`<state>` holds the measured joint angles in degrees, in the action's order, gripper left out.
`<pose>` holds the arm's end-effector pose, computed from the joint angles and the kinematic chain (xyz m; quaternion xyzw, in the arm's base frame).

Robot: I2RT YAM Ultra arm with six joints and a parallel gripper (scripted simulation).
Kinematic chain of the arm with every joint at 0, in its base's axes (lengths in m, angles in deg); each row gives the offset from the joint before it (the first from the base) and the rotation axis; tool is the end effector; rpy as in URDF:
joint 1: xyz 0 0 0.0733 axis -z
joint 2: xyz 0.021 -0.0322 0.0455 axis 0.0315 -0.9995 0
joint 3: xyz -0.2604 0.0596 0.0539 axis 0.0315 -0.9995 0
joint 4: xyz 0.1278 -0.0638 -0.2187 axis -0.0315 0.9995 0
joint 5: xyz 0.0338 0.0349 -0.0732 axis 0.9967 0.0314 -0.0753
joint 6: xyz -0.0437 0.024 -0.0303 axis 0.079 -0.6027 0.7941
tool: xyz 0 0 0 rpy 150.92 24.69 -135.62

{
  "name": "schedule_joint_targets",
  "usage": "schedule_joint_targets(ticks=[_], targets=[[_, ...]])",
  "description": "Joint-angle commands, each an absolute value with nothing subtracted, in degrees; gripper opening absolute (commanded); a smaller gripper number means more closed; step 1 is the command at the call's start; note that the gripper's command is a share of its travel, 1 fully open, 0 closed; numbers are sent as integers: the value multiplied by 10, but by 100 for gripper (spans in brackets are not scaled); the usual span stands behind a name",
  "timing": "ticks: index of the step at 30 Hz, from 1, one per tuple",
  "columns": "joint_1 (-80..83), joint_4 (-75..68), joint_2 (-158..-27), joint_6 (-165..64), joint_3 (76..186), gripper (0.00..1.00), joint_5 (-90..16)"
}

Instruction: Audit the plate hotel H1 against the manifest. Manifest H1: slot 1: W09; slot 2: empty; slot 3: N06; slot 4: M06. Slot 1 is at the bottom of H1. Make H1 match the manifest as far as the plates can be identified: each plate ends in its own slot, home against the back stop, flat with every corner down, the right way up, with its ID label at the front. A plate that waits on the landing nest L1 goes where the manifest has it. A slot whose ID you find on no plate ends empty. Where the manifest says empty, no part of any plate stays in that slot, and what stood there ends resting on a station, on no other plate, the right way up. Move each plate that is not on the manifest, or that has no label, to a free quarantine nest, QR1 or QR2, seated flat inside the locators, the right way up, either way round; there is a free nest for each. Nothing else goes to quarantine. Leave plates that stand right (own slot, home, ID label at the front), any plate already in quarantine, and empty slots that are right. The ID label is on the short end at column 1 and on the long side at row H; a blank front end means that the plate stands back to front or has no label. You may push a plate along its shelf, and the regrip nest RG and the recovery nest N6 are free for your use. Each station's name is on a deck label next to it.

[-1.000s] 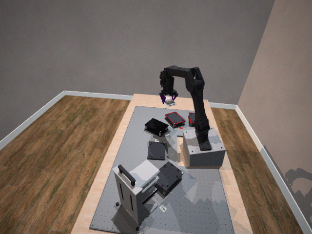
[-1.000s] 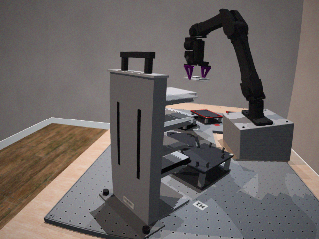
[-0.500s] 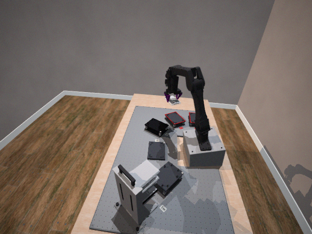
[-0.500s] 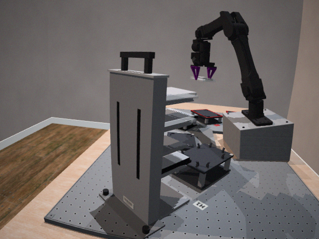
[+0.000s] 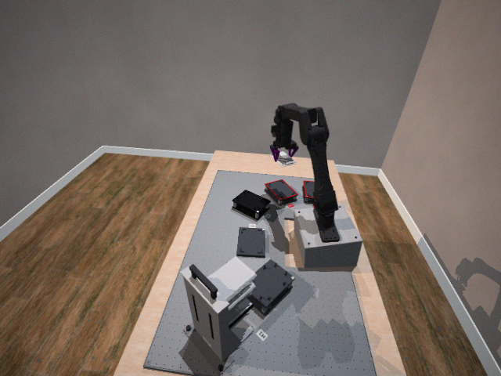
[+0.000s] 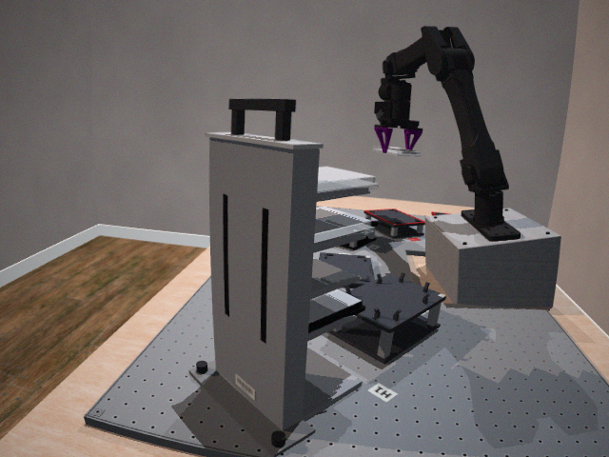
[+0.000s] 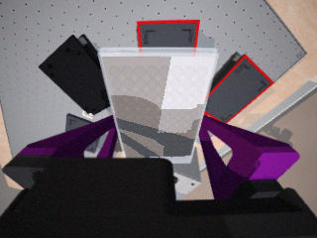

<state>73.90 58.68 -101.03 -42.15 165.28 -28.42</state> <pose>0.1226 -0.3557 0.2685 0.5255 0.8472 0.0515 0.0579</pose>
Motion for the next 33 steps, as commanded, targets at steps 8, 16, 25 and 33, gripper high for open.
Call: schedule_joint_targets(ticks=[8,16,25,33], targets=[[770,594,-1026,-378,1688,86,-283],[766,551,-1026,-382,1646,86,-283],[762,511,-1031,-386,1611,86,-283],[757,467,-1040,-391,1578,86,-283]])
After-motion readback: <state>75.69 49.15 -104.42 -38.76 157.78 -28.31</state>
